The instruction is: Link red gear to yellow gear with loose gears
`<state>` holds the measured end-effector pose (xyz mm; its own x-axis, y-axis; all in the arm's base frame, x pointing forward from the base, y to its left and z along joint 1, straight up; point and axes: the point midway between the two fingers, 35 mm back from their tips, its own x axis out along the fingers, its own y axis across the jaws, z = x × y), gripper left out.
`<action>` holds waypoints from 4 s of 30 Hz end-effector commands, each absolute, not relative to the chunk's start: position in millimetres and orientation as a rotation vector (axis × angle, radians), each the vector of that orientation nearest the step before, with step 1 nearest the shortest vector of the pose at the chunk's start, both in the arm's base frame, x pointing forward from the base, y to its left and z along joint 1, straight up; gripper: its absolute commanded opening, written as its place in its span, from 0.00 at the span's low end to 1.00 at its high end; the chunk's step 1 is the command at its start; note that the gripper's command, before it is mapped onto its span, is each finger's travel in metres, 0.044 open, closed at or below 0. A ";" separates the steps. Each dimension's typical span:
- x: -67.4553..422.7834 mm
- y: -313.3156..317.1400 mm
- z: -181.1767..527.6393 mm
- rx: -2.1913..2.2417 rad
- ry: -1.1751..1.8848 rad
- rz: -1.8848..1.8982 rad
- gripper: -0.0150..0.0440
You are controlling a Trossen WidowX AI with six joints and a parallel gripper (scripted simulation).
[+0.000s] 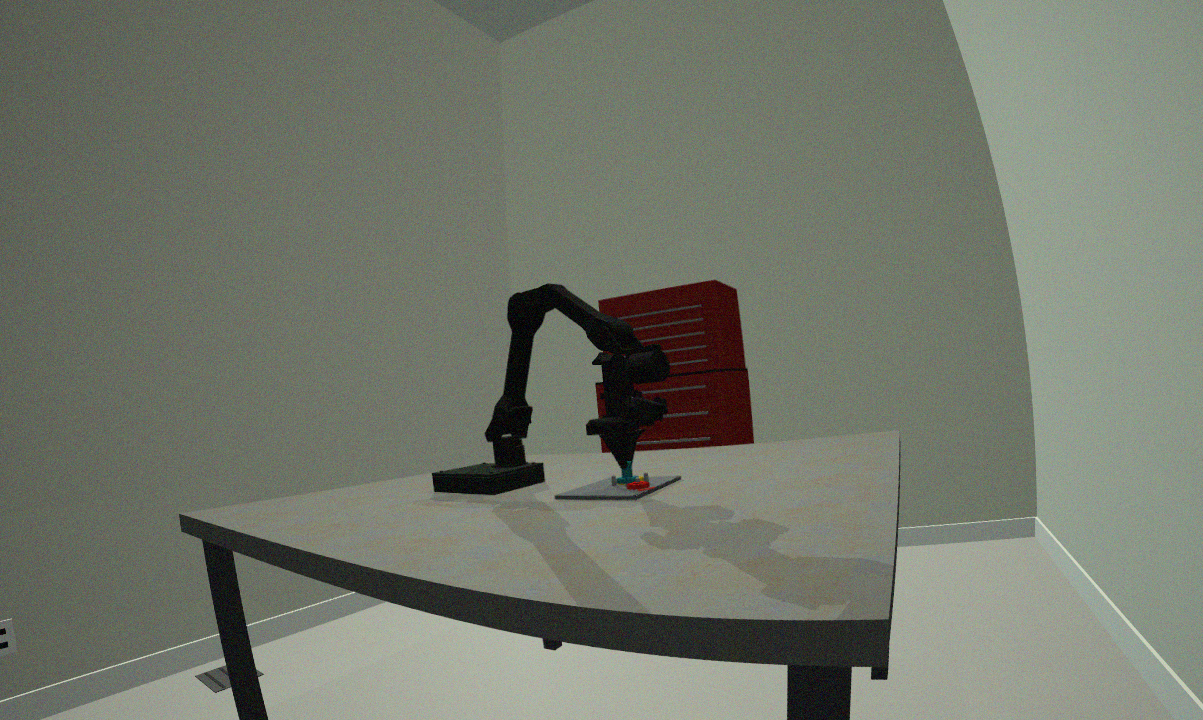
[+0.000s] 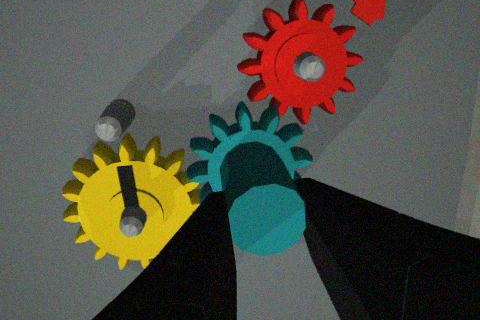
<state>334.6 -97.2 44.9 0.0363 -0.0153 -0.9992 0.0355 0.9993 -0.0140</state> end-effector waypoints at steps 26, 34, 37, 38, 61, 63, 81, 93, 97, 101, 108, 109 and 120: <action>334.3 -96.8 40.8 -0.034 1.538 0.010 0.25; 334.3 -97.8 39.6 0.136 1.532 -0.155 0.25; 334.9 -97.8 39.1 0.145 1.531 -0.163 0.25; 335.0 -97.7 39.1 0.141 1.531 -0.159 0.25; 334.4 -97.7 38.4 -0.179 1.533 0.150 0.43; 334.4 -97.6 39.3 -0.152 1.535 0.124 0.49; 332.8 -96.5 89.9 -0.066 1.544 0.045 0.58; 327.7 -94.9 129.1 -0.066 1.544 0.045 1.00; 327.7 -94.9 129.1 -0.066 1.544 0.045 1.00; 327.7 -94.9 129.1 -0.066 1.544 0.045 1.00; 327.7 -94.9 129.1 -0.066 1.544 0.045 1.00; 327.7 -94.9 129.1 -0.066 1.544 0.045 1.00; 327.7 -94.9 129.1 -0.066 1.544 0.045 1.00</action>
<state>327.6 -95.0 126.8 0.0214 -0.0115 -0.9997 -0.0691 0.9975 -0.0129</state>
